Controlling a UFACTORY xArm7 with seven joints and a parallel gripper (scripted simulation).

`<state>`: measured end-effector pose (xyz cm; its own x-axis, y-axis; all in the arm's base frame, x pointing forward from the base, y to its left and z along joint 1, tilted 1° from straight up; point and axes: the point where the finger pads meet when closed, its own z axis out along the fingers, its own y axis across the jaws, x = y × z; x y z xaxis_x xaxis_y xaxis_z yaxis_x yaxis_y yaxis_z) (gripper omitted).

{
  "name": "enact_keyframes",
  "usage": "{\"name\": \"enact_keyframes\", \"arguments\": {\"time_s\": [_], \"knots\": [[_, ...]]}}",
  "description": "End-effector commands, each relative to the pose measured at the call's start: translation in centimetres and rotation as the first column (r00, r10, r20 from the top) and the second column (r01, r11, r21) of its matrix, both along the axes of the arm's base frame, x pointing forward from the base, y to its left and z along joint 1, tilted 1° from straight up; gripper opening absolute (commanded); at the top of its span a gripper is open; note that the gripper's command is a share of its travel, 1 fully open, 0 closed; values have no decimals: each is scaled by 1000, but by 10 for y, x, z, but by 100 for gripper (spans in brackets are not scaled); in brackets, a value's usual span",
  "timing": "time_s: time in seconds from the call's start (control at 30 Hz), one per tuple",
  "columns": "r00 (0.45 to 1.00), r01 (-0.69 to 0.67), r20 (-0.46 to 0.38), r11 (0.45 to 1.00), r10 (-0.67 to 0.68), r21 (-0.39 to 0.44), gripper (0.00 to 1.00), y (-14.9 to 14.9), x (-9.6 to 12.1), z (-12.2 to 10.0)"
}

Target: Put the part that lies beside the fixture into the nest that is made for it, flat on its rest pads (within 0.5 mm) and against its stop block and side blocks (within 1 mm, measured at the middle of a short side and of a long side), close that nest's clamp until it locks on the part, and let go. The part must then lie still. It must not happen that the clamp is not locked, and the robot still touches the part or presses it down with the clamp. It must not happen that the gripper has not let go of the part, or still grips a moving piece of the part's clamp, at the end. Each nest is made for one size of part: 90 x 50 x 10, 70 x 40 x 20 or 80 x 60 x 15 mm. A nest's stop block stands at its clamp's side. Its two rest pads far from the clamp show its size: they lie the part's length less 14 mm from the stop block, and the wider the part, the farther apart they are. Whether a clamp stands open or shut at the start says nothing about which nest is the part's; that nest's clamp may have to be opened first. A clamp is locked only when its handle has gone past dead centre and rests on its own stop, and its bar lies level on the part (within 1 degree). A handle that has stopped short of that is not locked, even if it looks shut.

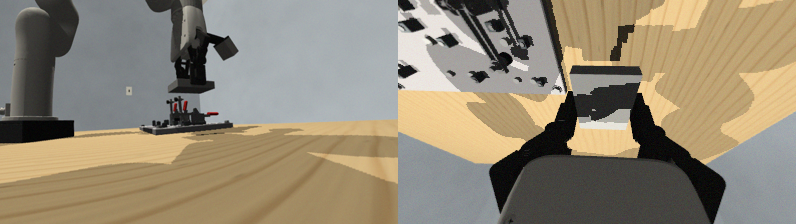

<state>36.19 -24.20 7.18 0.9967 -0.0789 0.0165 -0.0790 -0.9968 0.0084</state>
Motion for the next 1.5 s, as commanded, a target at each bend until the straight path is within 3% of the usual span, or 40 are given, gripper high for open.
{"name": "enact_keyframes", "arguments": {"time_s": [0.0,0.43,0.5,1.0,1.47], "knots": [[1000,1,4,1000,-1,-3,0,6,2,1],[1000,1,4,1000,-1,-3,0,80,8,-2],[1000,1,4,1000,-1,-3,0,80,8,-2],[1000,1,4,1000,-1,-3,0,195,19,-8],[1000,1,4,1000,-1,-3,0,246,23,-11]]}}
